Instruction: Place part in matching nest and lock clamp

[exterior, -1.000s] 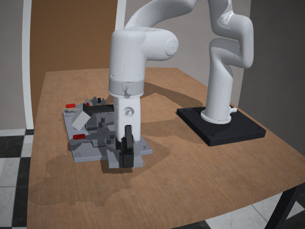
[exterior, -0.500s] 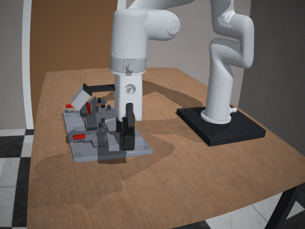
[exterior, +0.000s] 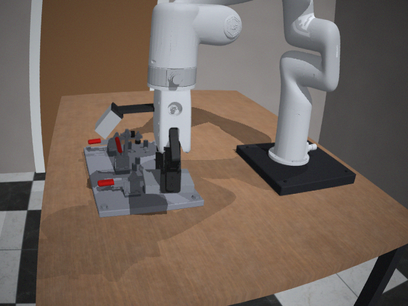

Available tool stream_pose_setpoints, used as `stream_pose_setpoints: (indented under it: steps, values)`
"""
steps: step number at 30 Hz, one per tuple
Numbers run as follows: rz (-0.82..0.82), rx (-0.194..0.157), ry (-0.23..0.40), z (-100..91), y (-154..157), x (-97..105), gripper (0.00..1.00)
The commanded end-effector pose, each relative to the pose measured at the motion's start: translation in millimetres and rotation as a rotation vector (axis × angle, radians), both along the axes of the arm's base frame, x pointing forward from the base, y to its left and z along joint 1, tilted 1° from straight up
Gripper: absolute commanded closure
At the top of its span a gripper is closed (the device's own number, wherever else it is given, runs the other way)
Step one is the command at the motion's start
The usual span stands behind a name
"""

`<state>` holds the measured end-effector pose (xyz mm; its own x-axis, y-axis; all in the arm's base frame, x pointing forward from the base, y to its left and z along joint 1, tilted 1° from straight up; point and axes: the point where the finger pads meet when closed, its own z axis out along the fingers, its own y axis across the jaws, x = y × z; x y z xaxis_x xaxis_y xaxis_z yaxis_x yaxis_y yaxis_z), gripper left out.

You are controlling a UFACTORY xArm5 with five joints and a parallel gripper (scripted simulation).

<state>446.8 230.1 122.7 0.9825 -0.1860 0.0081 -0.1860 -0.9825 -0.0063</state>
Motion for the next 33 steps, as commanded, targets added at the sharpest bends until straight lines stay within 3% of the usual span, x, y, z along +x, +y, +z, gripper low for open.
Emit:
stream_pose_setpoints:
  steps: [1,15,23,33]
  values:
    - [0.0,0.002,-0.004,2.1,0.7,1.3,1.0]
    - [0.006,0.002,-0.004,2.1,0.7,1.3,1.0]
    - [0.162,0.0,-0.005,2.1,0.7,1.3,1.0]
    - [0.168,0.0,-0.005,1.9,0.7,0.8,1.0]
